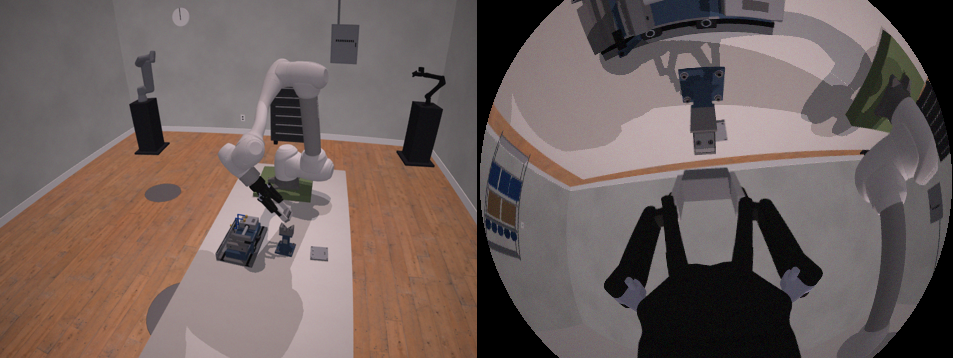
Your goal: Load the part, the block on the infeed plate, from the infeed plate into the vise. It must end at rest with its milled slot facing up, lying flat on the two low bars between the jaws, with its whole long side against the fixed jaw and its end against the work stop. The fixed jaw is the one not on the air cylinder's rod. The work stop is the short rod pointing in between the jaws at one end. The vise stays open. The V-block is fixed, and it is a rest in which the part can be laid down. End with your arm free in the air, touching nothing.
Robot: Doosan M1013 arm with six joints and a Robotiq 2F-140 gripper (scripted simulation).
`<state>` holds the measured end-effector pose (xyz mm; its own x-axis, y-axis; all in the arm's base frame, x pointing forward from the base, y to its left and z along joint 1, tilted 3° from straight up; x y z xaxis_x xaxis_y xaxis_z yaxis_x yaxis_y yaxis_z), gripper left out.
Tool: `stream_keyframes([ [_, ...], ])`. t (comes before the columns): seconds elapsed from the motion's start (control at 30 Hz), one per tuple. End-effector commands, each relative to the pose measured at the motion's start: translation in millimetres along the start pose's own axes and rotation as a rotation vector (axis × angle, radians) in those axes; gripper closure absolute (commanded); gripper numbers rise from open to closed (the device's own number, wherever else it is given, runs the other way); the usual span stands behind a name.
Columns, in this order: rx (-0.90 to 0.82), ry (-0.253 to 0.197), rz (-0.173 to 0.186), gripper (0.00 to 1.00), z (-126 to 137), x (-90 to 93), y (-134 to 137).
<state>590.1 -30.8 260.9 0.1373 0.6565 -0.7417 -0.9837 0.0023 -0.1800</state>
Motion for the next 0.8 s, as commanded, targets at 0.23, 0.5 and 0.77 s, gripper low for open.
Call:
stream_keyframes([
  [0.23,0.000,0.000,0.000,1.00,-4.6,4.8,1.3],
  [0.5,0.000,0.000,0.000,1.00,-10.3,10.6,2.8],
  [0.77,0.000,0.000,0.000,1.00,-14.9,15.5,4.0],
])
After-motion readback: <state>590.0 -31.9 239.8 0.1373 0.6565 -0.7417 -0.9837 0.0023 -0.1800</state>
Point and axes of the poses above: the point where the finger pads meet when closed, its own x axis out along the fingers, its own y axis across the jaws, z = x × y, the point moved 8 cm from there along -x, back along the fingers, and after that the axes turned 15 degrees about -x, right-handed, at the moved point
